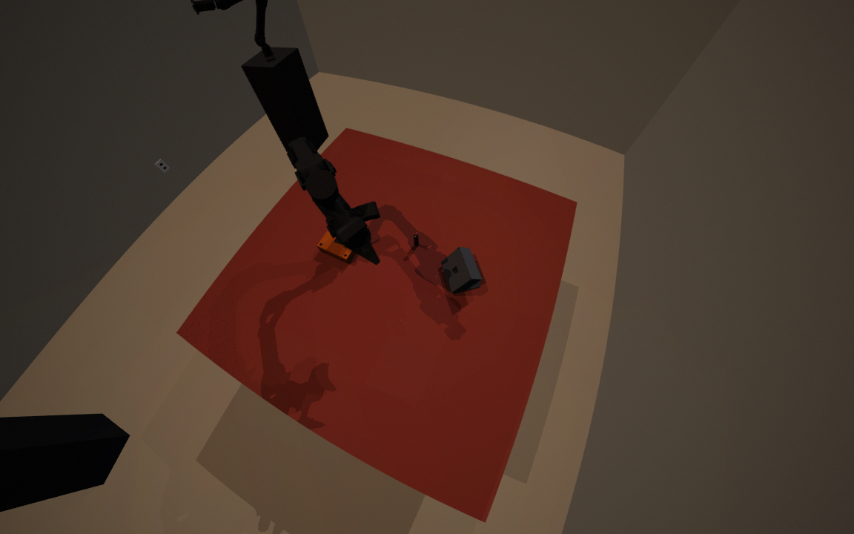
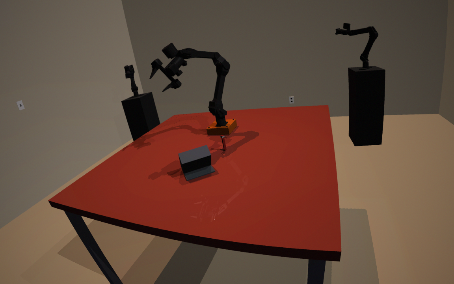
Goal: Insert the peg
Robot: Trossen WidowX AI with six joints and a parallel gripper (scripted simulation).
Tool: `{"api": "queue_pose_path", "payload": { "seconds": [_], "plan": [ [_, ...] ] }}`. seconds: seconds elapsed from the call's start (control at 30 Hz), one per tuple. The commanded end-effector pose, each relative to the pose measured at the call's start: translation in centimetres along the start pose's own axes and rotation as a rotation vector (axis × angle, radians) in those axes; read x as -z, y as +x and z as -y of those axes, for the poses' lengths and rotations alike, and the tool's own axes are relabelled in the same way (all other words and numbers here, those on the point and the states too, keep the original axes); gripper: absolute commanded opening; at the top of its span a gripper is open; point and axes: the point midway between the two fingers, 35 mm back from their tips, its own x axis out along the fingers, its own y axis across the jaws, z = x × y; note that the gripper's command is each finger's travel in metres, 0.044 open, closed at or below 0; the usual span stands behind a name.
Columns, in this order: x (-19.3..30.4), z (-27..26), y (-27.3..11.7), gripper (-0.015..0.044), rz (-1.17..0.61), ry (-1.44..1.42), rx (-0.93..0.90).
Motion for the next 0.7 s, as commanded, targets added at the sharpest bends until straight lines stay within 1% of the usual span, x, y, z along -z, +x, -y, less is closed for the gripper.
{"api": "queue_pose_path", "payload": {
  "seconds": [0.0,0.33,0.67],
  "plan": [
    [-1.0,-1.6,1.4,0.044,0.023,0.034,-0.068],
    [-4.1,-5.1,3.9,0.044,0.073,0.098,-0.222],
    [-7.2,-9.1,5.7,0.044,0.098,0.142,-0.379]
  ]
}}
